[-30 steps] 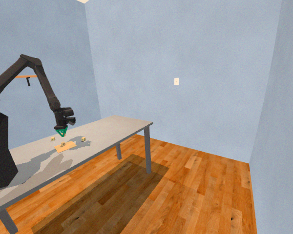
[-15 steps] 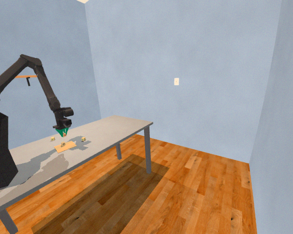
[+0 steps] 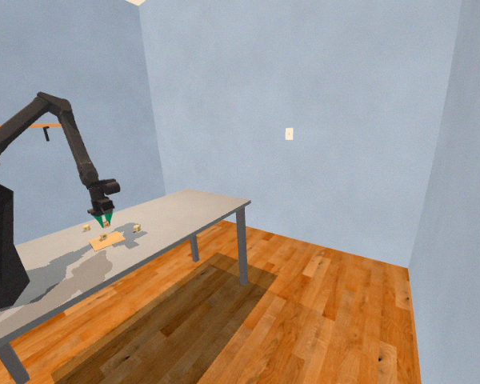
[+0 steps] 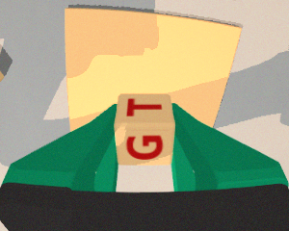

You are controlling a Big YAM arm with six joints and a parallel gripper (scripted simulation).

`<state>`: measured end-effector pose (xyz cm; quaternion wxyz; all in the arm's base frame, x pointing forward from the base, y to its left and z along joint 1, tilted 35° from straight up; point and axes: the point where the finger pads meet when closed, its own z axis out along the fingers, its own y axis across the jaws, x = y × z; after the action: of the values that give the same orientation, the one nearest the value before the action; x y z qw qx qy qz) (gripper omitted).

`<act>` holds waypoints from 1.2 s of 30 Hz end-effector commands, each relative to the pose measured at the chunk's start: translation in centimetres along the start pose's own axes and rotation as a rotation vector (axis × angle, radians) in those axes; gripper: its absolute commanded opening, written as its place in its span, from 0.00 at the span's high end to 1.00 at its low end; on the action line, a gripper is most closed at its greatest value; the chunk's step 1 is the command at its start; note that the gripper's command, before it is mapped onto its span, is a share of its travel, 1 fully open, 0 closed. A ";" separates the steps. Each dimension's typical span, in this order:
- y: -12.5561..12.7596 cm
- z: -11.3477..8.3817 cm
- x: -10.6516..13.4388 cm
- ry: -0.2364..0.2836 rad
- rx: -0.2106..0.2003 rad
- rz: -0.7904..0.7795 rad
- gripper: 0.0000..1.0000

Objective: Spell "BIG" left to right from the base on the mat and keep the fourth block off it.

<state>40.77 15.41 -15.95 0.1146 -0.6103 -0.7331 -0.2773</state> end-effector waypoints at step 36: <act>-0.2 7.6 -0.8 -0.008 -0.003 0.039 0.80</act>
<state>41.98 19.68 -22.59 0.1186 -0.6159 -0.7285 -0.2753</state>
